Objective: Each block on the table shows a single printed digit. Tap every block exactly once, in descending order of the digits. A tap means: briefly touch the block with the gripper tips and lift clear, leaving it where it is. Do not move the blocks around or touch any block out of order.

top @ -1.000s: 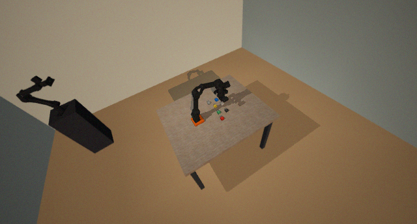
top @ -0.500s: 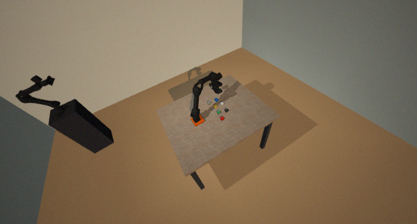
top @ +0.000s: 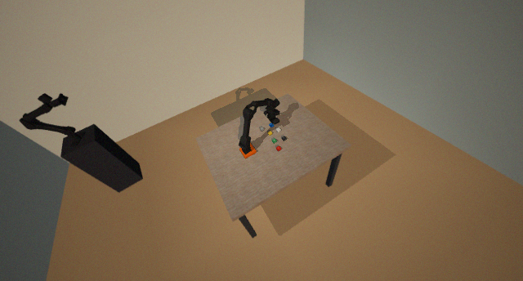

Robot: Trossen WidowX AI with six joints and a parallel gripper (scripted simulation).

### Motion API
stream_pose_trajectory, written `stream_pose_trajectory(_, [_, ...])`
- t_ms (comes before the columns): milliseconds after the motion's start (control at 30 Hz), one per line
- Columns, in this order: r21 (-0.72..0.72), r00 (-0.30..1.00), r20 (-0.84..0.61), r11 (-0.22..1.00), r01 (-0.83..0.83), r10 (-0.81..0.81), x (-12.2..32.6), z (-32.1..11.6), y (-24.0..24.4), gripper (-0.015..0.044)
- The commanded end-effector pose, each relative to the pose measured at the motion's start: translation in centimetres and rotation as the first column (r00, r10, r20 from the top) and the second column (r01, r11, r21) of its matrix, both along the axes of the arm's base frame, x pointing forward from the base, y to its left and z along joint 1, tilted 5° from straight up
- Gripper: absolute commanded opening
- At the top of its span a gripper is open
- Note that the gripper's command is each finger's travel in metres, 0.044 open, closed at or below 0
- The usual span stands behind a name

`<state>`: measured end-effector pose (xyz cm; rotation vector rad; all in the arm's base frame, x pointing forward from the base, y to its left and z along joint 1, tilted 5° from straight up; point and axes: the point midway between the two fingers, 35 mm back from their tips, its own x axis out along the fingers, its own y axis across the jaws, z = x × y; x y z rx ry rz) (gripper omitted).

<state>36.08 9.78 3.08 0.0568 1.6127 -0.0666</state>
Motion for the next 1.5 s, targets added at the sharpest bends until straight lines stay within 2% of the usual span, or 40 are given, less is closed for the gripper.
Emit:
stream_pose_trajectory(0, [0.002, 1.0, -0.006, 1.0, 0.004, -0.004, -0.2, -0.6, 0.0, 0.002])
stream_pose_trajectory(667, [0.002, 1.0, -0.006, 1.0, 0.004, -0.004, -0.4, -2.8, 0.0, 0.002])
stream_pose_trajectory(767, [0.001, 1.0, -0.005, 1.0, 0.004, -0.004, -0.2, -0.1, 0.0, 0.002])
stream_pose_trajectory(967, [0.002, 1.0, -0.006, 1.0, 0.004, -0.004, 0.0, 1.1, 0.0, 0.002])
stream_pose_trajectory(1167, [0.002, 1.0, -0.006, 1.0, 0.004, -0.004, 0.2, 8.1, 0.0, 0.002])
stream_pose_trajectory(1300, [0.002, 1.0, -0.006, 1.0, 0.004, -0.004, 0.2, 8.3, -0.1, 0.002])
stream_pose_trajectory(1467, [0.003, 1.0, -0.003, 1.0, 0.007, -0.007, 0.6, 8.4, -5.7, 0.002])
